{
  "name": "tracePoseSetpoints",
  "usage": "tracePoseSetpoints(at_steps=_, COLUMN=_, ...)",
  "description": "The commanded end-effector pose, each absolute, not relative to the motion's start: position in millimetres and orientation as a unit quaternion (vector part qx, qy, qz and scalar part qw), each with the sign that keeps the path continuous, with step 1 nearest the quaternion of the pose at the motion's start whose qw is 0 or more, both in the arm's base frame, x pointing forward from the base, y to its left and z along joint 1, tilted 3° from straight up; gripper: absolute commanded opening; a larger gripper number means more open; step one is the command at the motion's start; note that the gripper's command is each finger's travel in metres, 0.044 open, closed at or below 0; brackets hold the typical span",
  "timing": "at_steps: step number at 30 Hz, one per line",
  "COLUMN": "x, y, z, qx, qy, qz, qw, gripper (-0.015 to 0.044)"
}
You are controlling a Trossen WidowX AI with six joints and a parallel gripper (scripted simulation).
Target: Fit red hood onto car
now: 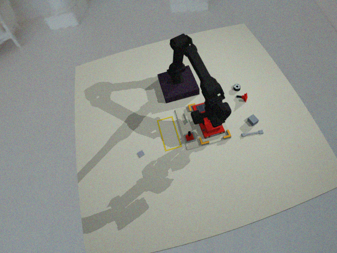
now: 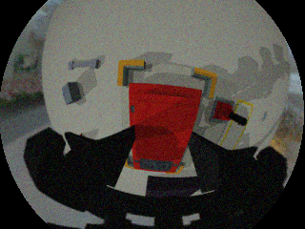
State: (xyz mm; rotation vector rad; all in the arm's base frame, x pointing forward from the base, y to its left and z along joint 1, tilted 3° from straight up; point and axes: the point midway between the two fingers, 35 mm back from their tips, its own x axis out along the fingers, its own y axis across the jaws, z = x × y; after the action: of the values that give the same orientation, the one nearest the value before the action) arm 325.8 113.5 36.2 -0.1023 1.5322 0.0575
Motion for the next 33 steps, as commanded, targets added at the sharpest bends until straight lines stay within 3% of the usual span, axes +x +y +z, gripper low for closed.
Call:
tracePoseSetpoints(at_steps=1, x=326, y=113, z=35, qx=-0.047, qy=0.693, qz=0.027, qw=0.719, gripper=0.0)
tracePoseSetpoints(at_steps=5, x=326, y=113, z=37, qx=-0.046, qy=0.693, qz=0.026, qw=0.719, gripper=0.0)
tracePoseSetpoints(at_steps=22, x=326, y=113, z=36, qx=-0.046, qy=0.693, qz=0.026, qw=0.719, gripper=0.044)
tracePoseSetpoints(at_steps=27, x=326, y=114, z=44, qx=-0.046, qy=0.693, qz=0.026, qw=0.719, gripper=0.044)
tracePoseSetpoints(at_steps=33, x=323, y=116, z=104, qx=-0.048, qy=0.691, qz=0.025, qw=0.721, gripper=0.044)
